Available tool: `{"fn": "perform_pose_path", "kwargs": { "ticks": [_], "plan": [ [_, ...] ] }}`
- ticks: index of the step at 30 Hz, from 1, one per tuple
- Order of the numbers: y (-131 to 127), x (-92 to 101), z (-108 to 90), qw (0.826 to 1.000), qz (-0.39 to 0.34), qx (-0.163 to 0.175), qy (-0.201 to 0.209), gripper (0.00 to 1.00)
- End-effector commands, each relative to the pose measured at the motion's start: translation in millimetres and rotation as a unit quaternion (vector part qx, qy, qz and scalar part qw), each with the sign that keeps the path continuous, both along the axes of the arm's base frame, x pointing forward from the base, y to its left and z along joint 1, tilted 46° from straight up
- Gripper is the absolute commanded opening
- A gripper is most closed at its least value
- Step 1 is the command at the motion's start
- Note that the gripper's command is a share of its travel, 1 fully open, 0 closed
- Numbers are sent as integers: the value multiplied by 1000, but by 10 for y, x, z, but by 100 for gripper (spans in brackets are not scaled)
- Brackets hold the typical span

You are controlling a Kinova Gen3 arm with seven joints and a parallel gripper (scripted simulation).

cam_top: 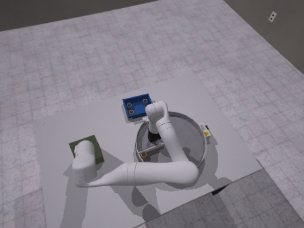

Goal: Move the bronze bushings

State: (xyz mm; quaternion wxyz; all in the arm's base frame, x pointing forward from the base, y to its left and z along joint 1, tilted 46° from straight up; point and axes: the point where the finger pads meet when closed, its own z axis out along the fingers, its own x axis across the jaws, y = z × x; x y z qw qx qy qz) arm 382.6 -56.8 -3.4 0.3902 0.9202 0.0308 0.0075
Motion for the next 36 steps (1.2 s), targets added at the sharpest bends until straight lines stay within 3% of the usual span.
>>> {"fn": "perform_pose_path", "kwargs": {
  "ticks": [1,12,13,36],
  "plan": [
    [-12,-3,-18,1000,-1,1,-1,0],
    [-12,-3,-18,1000,-1,1,-1,0],
    [-12,-3,-18,1000,-1,1,-1,77],
    [-12,-3,-18,1000,-1,1,-1,77]
  ]
}}
